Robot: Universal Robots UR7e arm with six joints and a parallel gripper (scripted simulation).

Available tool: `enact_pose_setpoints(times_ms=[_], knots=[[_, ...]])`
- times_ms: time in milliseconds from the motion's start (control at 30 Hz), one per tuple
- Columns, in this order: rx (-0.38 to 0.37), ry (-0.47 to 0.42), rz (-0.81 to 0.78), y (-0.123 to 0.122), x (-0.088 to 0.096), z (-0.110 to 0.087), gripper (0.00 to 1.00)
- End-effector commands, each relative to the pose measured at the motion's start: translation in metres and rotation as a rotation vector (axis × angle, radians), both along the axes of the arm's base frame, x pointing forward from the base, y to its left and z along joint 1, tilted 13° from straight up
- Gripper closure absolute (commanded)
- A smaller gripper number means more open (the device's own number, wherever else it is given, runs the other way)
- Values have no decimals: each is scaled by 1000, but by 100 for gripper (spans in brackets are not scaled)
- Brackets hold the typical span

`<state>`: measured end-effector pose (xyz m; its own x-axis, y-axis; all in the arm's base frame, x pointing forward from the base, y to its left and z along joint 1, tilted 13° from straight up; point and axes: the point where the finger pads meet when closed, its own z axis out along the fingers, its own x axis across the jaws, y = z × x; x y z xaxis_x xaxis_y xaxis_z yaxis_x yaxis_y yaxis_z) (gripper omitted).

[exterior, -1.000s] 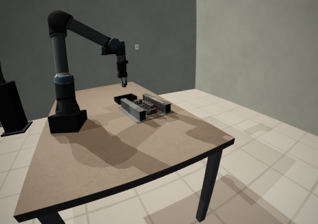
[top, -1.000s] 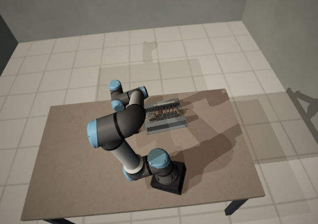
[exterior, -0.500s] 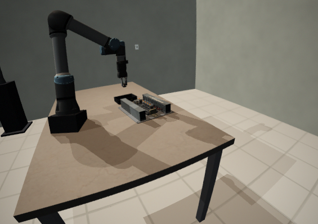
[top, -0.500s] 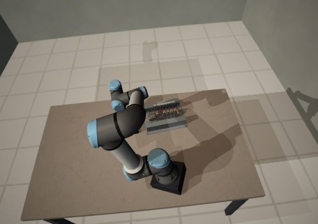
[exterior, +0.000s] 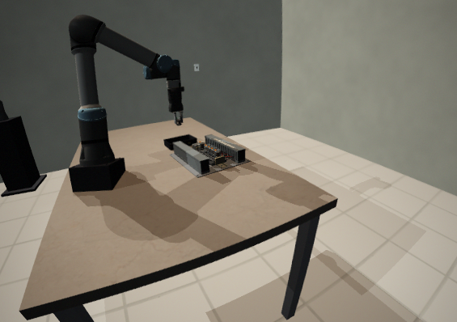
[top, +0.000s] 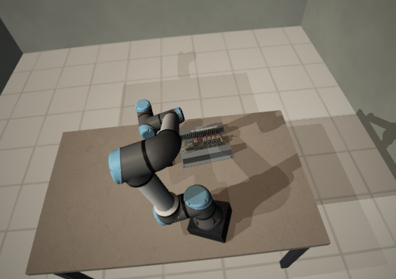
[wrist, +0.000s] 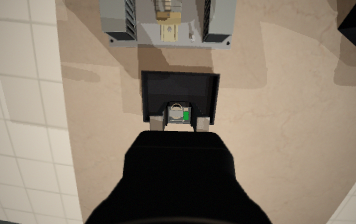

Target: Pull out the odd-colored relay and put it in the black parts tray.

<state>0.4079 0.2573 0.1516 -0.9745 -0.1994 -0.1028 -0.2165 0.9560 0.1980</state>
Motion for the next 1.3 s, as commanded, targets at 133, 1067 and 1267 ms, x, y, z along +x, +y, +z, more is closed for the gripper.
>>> enact_pose_setpoints(times_ms=[133, 1067, 1267], knots=[[-1, 0, 0, 2, 1, -7, 100], [-1, 0, 0, 14, 4, -59, 100], [-1, 0, 0, 17, 4, -71, 100]])
